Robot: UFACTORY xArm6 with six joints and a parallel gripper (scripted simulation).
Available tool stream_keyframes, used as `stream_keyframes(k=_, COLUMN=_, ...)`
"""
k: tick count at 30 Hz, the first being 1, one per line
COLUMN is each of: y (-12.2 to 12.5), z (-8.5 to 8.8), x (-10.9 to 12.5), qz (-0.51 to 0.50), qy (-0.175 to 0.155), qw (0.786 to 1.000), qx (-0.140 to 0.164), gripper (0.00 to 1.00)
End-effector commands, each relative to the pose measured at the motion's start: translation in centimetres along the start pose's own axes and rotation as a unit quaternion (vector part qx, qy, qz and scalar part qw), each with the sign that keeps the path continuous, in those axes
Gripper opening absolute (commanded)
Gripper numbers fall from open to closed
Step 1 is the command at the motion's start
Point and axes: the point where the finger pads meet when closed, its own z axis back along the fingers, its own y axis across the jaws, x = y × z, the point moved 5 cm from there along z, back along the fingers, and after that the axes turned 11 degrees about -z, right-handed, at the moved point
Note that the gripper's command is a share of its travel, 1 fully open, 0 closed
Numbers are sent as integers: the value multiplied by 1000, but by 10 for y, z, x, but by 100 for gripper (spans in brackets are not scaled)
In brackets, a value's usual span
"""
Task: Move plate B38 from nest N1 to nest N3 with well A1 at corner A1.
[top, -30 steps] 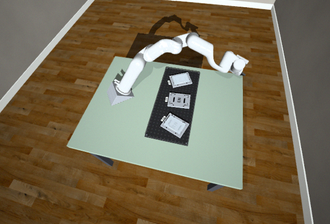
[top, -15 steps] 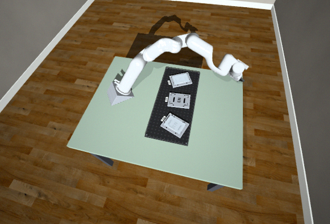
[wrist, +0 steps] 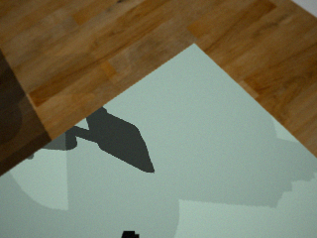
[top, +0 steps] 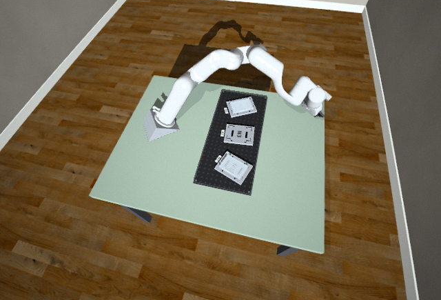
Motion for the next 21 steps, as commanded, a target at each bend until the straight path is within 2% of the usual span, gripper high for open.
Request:
stream_keyframes(k=1, y=9, z=10, x=10, qz=-14, qy=-4, qw=1000, qx=10, gripper=100)
stream_keyframes(k=3, y=12, z=15, x=16, qz=-42, qy=-14, qw=999, qx=24, gripper=100)
stream_keyframes(k=6, y=15, z=17, x=19, qz=-53, qy=-18, qw=998, qx=30, gripper=100)
stream_keyframes(k=13, y=32, z=33, x=45, qz=-53, qy=-18, qw=998, qx=30, gripper=100)
stream_keyframes(k=16, y=33, z=34, x=46, qz=-53, qy=-18, qw=998, qx=30, gripper=100)
stream_keyframes(k=21, y=39, z=43, x=59, qz=-107, qy=-35, qw=992, qx=56, gripper=100)
